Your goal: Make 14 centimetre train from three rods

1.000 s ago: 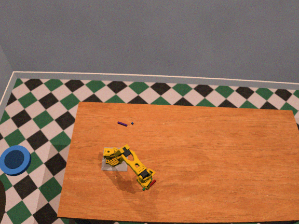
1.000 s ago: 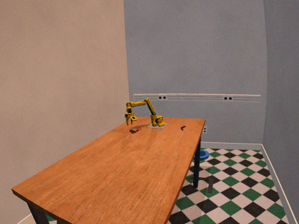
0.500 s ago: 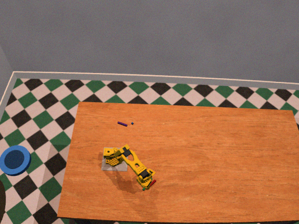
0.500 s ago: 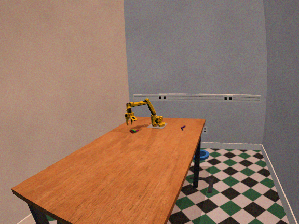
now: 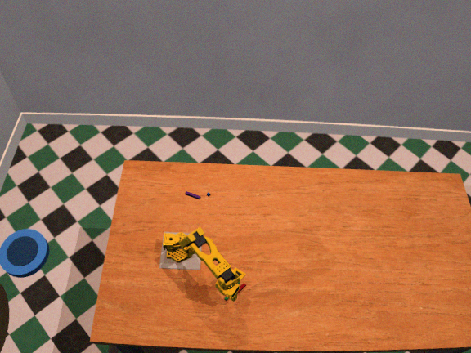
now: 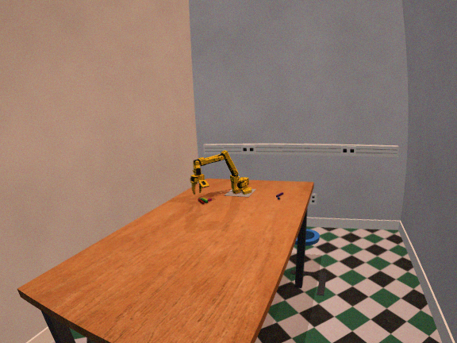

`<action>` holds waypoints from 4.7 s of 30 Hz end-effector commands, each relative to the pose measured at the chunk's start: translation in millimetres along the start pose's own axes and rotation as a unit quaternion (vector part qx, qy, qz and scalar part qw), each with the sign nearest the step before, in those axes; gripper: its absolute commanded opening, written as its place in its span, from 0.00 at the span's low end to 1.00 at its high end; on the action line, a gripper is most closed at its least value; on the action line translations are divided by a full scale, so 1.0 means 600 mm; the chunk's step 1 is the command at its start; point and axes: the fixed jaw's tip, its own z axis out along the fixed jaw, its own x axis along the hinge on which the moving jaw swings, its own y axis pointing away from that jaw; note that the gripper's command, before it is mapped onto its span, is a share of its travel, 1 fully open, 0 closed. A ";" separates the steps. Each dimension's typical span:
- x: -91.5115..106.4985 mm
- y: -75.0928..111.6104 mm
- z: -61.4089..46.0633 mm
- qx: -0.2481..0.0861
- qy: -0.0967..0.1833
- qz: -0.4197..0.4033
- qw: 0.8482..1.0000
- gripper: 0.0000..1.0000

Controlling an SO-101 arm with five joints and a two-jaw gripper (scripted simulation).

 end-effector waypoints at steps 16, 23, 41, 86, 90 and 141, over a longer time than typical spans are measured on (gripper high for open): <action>0.002 0.006 0.050 -0.003 -0.002 0.001 1.000 0.19; 0.002 0.006 0.054 -0.003 -0.002 0.001 1.000 0.19; -0.002 0.018 0.069 -0.026 -0.009 0.001 1.000 0.19; -0.002 0.018 0.069 -0.026 -0.009 0.001 1.000 0.01; -0.002 0.018 0.069 -0.026 -0.009 0.001 1.000 0.00; -0.001 0.007 0.009 -0.026 -0.009 0.001 1.000 0.00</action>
